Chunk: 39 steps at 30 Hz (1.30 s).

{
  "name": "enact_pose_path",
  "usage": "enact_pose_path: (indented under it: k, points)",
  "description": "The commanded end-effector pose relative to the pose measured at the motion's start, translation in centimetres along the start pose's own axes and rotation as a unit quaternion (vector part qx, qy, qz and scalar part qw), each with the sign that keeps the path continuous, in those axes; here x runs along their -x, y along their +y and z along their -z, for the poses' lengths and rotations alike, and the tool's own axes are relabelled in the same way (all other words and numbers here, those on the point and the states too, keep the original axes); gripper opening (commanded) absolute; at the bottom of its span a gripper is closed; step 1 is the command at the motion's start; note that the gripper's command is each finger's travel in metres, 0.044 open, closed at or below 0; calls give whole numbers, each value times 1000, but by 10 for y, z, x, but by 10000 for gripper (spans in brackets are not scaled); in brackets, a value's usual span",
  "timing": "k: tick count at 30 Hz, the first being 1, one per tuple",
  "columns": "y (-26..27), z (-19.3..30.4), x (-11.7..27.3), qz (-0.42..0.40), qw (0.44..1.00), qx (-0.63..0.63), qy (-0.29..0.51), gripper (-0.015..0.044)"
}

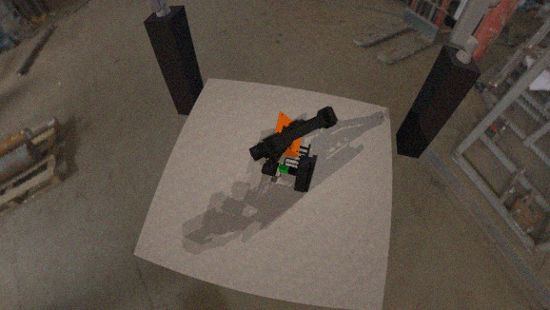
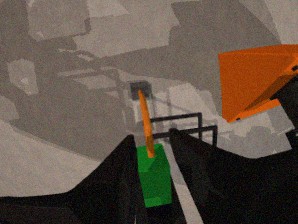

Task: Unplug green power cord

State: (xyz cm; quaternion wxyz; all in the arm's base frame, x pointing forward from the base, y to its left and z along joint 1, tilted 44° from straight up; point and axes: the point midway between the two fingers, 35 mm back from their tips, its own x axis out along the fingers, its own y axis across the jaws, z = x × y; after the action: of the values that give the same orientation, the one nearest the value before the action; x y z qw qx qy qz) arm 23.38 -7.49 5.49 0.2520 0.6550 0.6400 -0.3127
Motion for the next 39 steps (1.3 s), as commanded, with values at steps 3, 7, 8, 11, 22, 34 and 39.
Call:
enact_pose_path:
  k: [3,7,8,11,22,34,39]
  points:
    - [0,1,0,-1,1000,-2,2,160]
    - [0,1,0,-1,1000,-2,2,160]
    - [0,1,2,-3,1000,-4,2,160]
    - [-1,0,9,-8,1000,-11,1,160]
    - [0,9,9,-8,1000,-11,1,160]
    - [1,28,9,-8,1000,-11,1,160]
    - [1,36,9,-8,1000,-11,2,160]
